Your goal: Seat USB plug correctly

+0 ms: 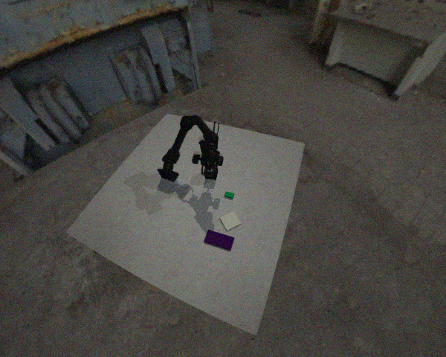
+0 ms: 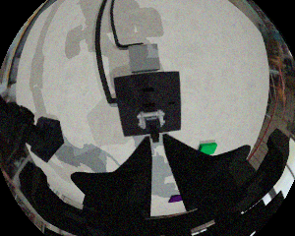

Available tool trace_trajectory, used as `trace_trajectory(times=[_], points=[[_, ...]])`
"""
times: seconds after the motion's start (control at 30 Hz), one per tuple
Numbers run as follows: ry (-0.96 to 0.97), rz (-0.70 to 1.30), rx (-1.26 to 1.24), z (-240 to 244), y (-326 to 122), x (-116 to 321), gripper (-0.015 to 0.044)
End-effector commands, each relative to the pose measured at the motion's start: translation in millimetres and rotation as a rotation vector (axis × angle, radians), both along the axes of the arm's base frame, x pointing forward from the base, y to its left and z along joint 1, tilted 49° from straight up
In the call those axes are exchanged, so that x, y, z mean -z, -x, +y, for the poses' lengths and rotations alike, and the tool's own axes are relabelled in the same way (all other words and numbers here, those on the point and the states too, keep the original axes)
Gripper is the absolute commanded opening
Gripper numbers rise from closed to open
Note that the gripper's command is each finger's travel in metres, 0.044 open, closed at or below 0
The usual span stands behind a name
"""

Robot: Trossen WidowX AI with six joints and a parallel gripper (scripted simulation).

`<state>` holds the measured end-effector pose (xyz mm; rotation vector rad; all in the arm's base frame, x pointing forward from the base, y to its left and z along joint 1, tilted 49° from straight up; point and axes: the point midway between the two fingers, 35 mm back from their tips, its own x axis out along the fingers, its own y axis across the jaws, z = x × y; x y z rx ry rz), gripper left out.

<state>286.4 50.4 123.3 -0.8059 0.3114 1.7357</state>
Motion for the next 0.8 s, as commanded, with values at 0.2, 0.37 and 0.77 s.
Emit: trace_trajectory(times=[0.2, 0.37, 0.77], points=[[0.000, 0.000, -0.001, -0.1, 0.0, -0.2, 0.0000], [0.000, 0.000, -0.001, -0.1, 0.0, -0.2, 0.0000], [0.001, 0.001, 0.000, -3.3, -0.4, -2.7, 0.0000]])
